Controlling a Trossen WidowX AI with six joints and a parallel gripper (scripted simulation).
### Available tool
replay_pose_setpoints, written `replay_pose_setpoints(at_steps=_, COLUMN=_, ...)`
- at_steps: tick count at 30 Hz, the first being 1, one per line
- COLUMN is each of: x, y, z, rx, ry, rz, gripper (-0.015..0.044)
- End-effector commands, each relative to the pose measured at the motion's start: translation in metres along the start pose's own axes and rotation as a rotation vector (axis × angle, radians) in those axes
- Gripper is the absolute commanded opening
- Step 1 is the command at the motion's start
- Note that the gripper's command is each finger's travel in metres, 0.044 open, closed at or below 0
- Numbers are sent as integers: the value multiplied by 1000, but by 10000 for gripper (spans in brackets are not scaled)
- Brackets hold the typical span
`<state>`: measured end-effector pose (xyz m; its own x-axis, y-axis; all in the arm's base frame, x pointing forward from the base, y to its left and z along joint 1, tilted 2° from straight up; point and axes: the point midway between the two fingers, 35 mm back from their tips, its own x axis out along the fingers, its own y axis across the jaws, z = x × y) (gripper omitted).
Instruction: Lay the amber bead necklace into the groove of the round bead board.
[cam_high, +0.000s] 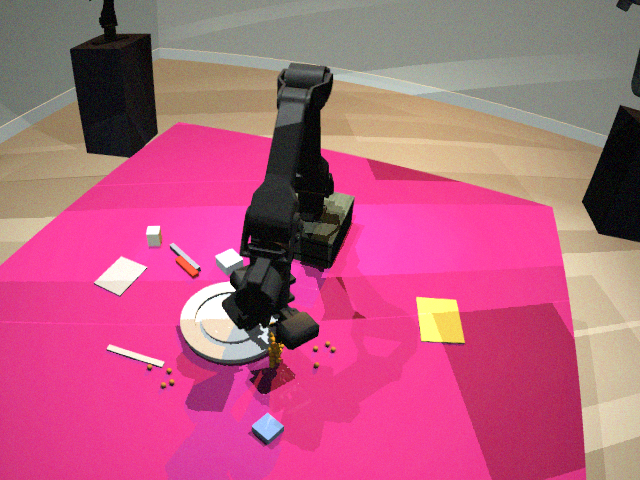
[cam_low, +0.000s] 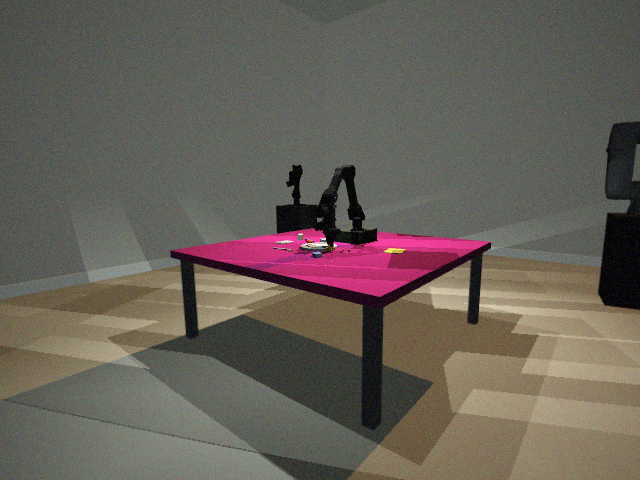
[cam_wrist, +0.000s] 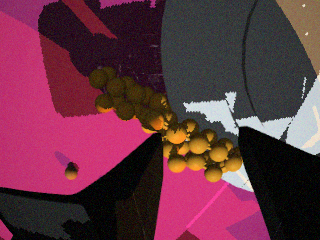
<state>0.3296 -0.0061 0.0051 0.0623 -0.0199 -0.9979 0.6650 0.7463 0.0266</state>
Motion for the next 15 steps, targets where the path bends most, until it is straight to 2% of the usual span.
replay_pose_setpoints(at_steps=1, x=0, y=0, z=0, rx=0, ry=0, rz=0, gripper=95)
replay_pose_setpoints(at_steps=3, x=0, y=0, z=0, rx=0, ry=0, rz=0, gripper=43)
replay_pose_setpoints(at_steps=9, x=0, y=0, z=0, rx=0, ry=0, rz=0, gripper=3)
replay_pose_setpoints(at_steps=15, x=0, y=0, z=0, rx=0, ry=0, rz=0, gripper=0)
